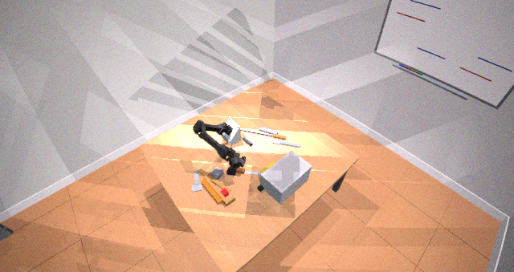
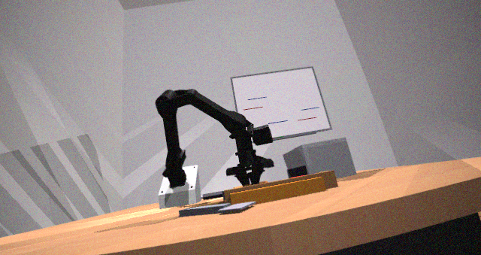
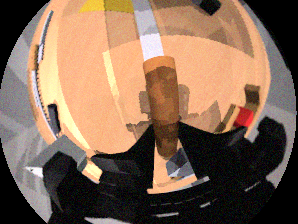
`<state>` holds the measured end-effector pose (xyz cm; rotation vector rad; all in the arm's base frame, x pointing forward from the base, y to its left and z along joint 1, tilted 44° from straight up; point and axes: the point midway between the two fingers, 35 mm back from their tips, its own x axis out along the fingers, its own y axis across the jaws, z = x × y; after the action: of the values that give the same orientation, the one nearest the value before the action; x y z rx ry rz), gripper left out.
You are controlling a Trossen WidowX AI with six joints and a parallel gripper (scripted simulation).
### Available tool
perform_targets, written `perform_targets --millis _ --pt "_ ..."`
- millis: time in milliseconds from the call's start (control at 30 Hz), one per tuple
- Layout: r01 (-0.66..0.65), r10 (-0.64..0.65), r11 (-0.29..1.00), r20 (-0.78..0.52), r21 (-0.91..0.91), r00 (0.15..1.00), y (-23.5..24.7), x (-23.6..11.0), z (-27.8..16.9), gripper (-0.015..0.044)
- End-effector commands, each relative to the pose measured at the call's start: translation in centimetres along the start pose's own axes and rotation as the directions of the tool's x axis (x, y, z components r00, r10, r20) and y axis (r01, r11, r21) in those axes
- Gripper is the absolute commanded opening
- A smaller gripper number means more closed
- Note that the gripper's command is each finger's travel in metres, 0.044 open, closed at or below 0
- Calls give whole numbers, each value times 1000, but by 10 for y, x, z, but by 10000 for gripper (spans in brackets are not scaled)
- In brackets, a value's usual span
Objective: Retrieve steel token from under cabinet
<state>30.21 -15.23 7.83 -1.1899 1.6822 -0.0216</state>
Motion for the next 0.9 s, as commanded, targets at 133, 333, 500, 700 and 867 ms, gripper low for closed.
perform_targets --millis 133,333,500,700,867 --pt "-1 1 1000 0 -2 1000 0 0 4 0" --pt "-1 1 1000 0 -5 1000 0 0 12 0" --pt "-2 2 1000 1 -7 1000 0 0 19 0" --pt "-2 2 1000 1 -8 1000 1 0 27 0" --pt "-2 2 1000 2 -8 1000 1 0 34 0"
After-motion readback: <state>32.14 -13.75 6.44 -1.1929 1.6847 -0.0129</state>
